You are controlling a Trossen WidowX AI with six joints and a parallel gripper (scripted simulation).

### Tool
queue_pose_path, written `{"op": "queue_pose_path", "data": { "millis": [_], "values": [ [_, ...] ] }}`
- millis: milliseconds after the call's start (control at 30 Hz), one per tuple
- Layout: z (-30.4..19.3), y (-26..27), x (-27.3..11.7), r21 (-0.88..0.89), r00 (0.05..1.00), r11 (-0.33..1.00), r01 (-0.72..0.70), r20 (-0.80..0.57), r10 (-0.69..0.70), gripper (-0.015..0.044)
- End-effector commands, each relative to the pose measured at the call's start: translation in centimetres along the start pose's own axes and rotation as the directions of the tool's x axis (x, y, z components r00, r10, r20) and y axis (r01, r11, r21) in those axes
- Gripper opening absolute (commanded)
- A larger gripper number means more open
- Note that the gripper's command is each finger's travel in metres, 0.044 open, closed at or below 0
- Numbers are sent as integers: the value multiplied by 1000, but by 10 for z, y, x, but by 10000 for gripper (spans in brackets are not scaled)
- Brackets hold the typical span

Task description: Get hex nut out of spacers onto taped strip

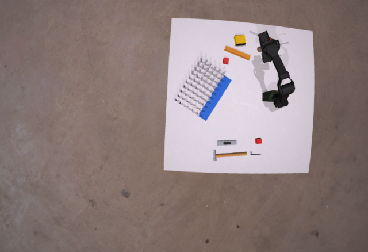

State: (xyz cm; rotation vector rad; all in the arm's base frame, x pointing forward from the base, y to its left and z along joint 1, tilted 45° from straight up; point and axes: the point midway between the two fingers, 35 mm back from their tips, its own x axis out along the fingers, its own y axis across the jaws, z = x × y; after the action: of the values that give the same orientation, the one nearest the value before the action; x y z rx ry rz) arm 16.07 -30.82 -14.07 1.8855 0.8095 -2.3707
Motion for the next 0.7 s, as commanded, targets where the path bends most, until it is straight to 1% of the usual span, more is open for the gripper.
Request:
{"op": "queue_pose_path", "data": {
  "millis": [0, 233, 667],
  "values": [
    [20, 4, 18, 81, 998, 996, 44, 36, -47, 0],
    [50, 6, 48, 202, 989, 973, 108, 73, -125, 0],
    [46, 5, 59, 205, 989, 973, 110, 73, -127, 0]
  ]
}}
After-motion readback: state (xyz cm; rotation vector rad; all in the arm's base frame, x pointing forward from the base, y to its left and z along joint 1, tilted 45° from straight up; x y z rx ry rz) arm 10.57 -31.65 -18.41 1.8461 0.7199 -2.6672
